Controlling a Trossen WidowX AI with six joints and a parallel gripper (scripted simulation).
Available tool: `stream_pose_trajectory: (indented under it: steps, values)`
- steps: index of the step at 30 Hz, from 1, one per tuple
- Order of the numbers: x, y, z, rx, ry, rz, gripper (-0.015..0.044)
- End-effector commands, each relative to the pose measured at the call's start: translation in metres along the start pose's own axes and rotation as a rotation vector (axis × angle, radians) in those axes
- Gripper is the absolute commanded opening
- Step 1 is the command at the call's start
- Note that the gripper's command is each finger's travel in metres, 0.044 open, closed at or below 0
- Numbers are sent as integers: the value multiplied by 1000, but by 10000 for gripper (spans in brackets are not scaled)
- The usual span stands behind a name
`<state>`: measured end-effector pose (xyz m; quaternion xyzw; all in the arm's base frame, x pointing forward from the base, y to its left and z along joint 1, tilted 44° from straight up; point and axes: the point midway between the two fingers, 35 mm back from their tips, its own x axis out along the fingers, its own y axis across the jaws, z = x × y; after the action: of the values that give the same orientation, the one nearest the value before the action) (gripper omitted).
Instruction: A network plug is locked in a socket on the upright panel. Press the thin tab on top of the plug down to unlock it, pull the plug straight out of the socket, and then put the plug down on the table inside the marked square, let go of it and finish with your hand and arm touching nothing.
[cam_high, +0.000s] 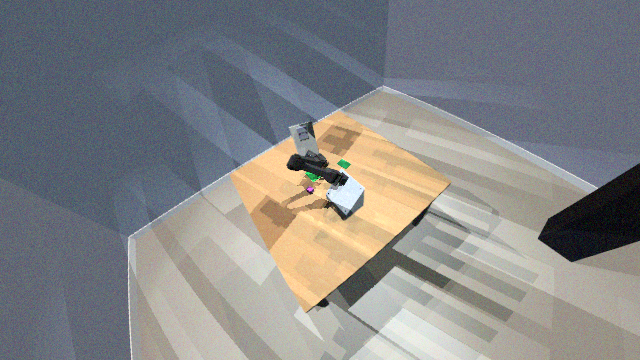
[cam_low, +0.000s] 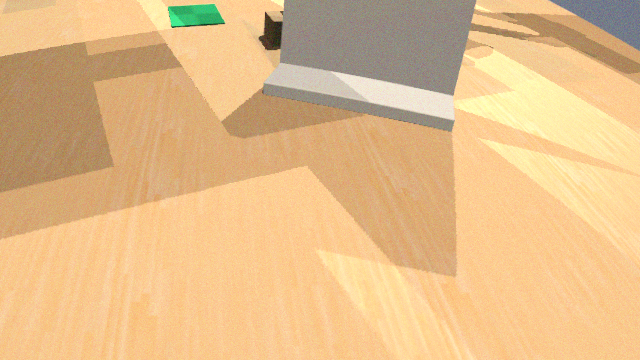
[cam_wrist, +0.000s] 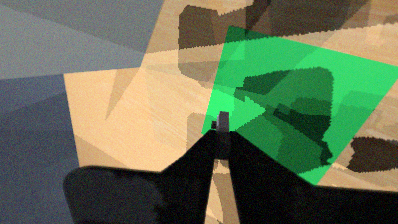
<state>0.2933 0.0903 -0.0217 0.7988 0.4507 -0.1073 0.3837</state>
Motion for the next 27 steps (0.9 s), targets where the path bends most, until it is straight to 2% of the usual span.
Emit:
stream_pose_trajectory:
  steps: [1, 27]
  values:
    - [4, -2, 1, 3, -3, 0, 0]
    - [21, -15, 0, 3, -3, -1, 0]
